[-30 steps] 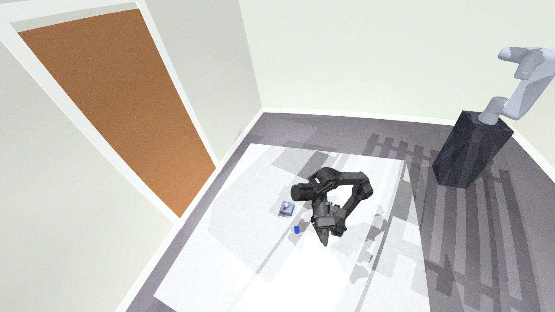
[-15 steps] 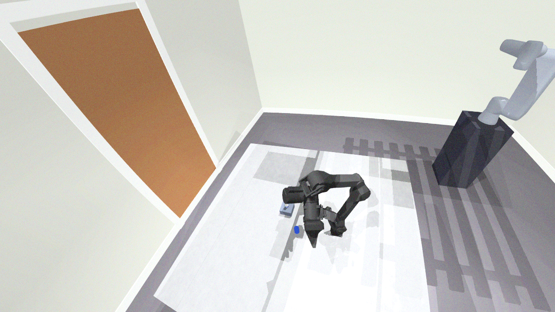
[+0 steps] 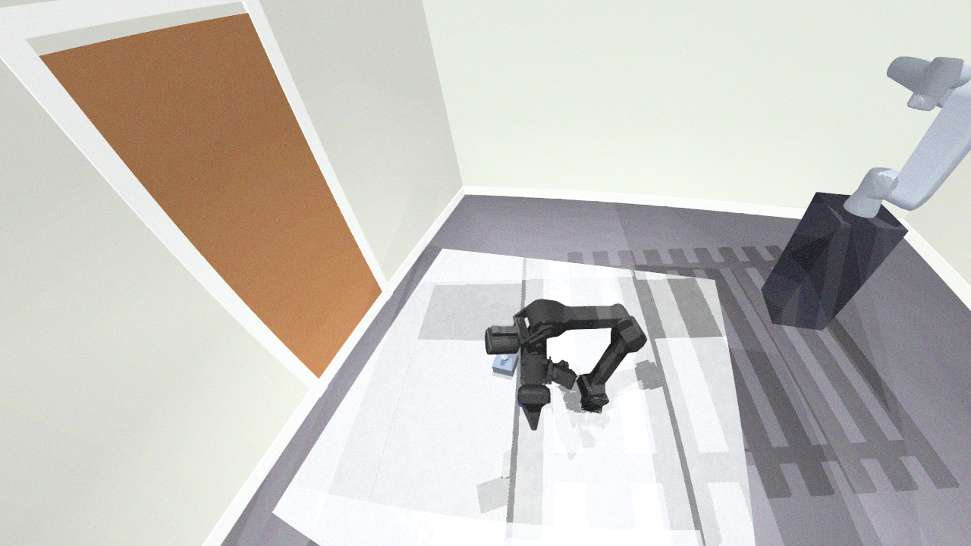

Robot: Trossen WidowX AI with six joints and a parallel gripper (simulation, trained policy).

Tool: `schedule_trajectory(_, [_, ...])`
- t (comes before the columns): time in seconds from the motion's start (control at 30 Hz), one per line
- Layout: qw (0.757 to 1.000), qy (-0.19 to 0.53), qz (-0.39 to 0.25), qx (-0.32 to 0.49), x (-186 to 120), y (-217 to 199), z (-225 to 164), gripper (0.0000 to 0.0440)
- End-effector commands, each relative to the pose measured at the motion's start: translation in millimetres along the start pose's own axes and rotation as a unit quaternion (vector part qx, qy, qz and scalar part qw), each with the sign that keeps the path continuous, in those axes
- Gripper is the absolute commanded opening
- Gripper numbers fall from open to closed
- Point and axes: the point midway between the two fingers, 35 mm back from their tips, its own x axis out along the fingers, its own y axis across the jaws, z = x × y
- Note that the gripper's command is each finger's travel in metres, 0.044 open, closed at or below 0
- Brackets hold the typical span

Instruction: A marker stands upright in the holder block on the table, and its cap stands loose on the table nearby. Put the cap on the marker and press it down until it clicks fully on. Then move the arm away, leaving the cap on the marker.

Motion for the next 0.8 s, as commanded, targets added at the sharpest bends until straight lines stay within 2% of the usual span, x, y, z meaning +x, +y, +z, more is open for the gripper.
schedule_trajectory(0.0, [1.0,0.004,0.014,0.002,1,10,-9,0.0311])
schedule_trajectory(0.77, [0.995,0.032,0.091,0.02,-5,64,-48,0.0311])
